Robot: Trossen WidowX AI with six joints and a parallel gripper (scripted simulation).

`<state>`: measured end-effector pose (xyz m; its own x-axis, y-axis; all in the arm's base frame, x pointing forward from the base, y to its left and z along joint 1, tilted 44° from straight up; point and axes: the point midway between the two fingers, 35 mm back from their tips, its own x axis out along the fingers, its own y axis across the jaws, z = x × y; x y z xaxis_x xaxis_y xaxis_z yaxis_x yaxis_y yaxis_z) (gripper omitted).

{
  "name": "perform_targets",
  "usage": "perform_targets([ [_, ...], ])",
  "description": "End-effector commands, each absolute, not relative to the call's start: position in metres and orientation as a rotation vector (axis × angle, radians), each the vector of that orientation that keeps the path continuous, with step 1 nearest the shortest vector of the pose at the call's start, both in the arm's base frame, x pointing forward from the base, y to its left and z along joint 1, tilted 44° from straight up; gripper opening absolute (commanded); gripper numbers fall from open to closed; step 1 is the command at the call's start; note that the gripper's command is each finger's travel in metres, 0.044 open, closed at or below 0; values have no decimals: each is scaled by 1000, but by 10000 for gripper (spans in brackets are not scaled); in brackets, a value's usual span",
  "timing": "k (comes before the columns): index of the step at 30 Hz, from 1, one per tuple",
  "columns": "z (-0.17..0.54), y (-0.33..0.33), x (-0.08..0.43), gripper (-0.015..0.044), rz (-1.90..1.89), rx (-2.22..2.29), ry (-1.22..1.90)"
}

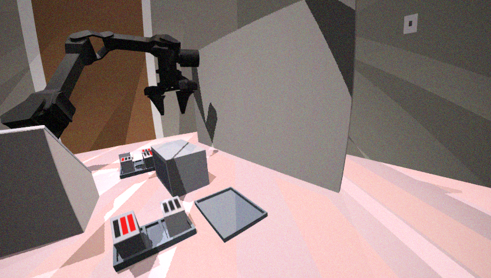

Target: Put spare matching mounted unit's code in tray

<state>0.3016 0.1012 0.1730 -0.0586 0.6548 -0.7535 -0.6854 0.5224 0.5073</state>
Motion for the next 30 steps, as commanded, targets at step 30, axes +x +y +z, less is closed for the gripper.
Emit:
perform_targets([
  [30, 168, 195, 113, 300, 1590, -711, 542],
])
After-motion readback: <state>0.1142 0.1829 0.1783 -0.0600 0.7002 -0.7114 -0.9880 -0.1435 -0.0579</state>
